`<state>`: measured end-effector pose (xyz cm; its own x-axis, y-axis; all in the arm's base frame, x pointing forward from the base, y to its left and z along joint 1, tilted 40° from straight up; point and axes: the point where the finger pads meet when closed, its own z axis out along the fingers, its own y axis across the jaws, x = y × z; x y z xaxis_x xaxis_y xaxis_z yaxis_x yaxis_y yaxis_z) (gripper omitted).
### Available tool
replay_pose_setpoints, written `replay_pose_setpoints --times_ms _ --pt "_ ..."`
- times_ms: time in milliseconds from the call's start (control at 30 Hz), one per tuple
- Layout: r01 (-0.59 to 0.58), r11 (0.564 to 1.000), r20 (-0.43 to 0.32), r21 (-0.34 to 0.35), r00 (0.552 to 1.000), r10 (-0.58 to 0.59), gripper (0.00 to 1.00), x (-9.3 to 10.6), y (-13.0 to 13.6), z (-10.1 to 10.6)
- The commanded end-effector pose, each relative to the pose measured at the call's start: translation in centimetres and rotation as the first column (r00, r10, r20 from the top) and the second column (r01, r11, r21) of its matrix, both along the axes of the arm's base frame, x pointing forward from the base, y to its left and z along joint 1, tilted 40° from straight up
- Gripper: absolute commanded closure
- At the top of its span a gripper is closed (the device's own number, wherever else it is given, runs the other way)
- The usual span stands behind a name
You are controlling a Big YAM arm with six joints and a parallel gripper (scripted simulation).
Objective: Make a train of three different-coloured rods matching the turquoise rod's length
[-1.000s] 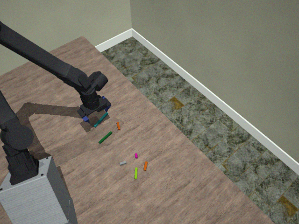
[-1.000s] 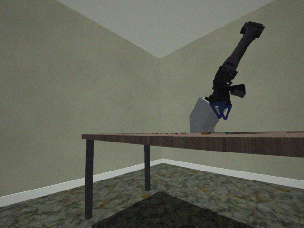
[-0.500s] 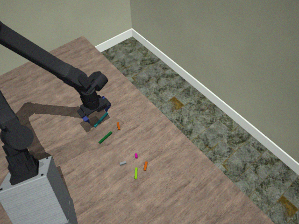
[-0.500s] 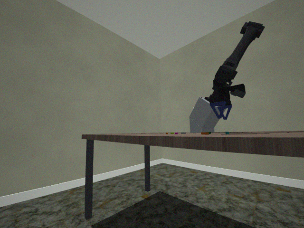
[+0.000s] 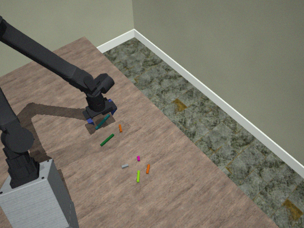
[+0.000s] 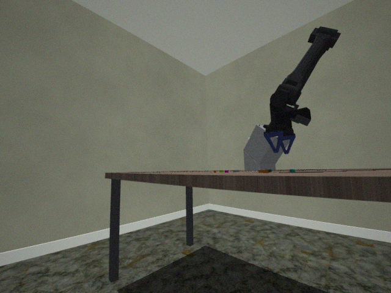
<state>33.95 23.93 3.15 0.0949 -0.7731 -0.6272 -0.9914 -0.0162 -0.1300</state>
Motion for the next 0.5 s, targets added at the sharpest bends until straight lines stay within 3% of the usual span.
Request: replay_pose_setpoints --times_ms 0,33,133,167,233,300,333,433,467 --pt "0.075 0.997 -0.065 -0.008 0.995 -0.076 0.0 0.1 -1.4 -1.1" --pt "0.146 0.989 -0.109 0.0 0.983 -0.145 0.0 2.0 -1.9 -1.0" --pt "0.147 0.989 -0.102 0.001 0.984 -0.146 0.0 1.9 -2.0 -1.2" --pt "0.232 0.973 -0.179 -0.007 0.957 -0.229 0.0 2.9 -3.2 -2.0" --pt "0.232 0.973 -0.168 -0.003 0.959 -0.23 0.0 3.1 -3.1 -1.9" --pt "0.214 0.977 -0.177 -0.008 0.961 -0.212 0.0 1.7 -2.8 -2.1" --pt "0.327 0.945 -0.257 -0.022 0.912 -0.321 0.0 3.8 -4.7 -3.1" --pt "0.328 0.944 -0.24 -0.015 0.916 -0.322 0.0 4.2 -4.7 -3.1" --pt "0.328 0.944 -0.259 -0.028 0.91 -0.323 0.0 3.1 -4.9 -3.7"
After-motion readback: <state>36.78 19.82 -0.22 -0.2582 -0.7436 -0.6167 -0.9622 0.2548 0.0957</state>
